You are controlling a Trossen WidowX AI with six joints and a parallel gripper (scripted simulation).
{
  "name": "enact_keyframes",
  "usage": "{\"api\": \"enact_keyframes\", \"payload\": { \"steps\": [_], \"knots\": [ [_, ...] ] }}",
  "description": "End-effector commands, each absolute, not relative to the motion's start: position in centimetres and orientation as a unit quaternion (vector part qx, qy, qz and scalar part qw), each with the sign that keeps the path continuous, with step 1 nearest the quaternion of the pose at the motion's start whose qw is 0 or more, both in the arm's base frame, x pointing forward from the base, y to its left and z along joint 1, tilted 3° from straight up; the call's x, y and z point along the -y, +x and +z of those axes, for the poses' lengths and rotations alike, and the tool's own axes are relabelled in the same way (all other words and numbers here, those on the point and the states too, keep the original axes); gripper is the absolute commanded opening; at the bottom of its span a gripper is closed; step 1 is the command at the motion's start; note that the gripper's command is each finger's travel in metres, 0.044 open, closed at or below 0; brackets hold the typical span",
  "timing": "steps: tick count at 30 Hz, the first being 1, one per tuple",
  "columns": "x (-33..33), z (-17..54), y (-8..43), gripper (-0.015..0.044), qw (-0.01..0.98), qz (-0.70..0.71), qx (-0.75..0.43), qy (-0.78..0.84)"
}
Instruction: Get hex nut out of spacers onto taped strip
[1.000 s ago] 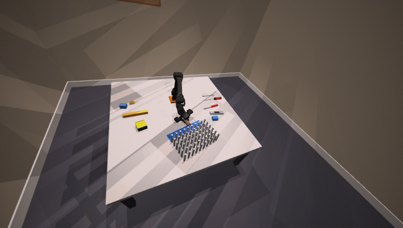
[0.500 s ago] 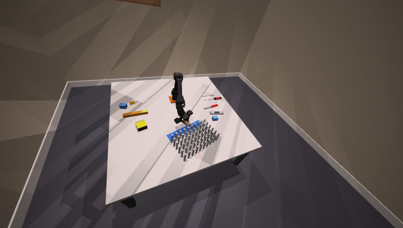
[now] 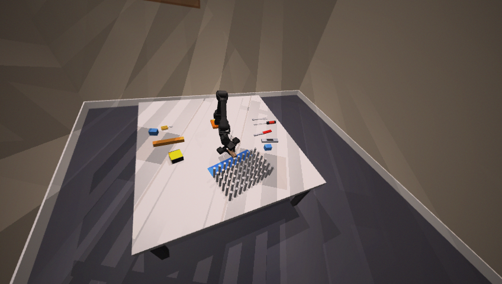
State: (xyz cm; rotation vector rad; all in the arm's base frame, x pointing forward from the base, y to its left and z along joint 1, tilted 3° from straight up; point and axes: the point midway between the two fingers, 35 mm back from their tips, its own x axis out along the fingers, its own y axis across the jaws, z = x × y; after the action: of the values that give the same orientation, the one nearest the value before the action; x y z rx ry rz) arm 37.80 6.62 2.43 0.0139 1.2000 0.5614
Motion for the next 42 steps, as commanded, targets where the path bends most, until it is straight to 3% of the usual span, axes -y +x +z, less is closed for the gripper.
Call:
{"api": "enact_keyframes", "payload": {
  "steps": [1,42],
  "knots": [
    [-6.5,2.5,37.7,0.0,0.79,0.26,-0.555,0.005],
    [-5.5,2.4,35.3,0.0,0.788,0.261,-0.557,0.004]
  ]
}}
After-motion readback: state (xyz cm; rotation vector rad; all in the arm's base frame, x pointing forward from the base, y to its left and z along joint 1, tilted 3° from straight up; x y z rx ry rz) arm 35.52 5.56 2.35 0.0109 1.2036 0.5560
